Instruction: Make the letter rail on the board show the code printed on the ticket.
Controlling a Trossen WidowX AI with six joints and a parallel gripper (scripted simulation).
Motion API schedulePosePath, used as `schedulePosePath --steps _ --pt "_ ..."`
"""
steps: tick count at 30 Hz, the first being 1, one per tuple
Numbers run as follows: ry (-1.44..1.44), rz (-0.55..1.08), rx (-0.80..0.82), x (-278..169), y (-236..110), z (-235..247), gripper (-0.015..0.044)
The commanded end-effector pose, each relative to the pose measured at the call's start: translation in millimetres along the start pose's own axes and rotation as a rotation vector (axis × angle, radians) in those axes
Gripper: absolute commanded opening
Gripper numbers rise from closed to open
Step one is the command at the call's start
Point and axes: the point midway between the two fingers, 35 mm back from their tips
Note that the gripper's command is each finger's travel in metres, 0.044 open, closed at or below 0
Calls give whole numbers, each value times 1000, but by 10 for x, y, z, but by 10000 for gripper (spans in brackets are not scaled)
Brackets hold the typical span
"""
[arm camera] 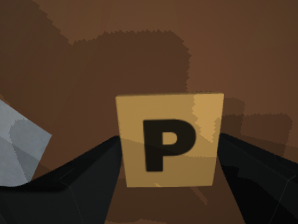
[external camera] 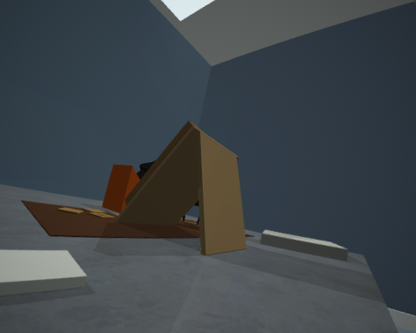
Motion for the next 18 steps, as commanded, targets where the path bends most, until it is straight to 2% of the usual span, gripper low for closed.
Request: schedulePosePath --steps 1,18 --pt "-8 -2 -5 2 -33 -3 0" --pt "-8 -2 -4 -31 -105 32 0"
Point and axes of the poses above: the point midway between the two fingers, 35 mm back from their tips, its own y axis out along the fingers, its own z axis across the jaws, x = y × z, and after that the axes turned 3 degrees about -y, right-handed
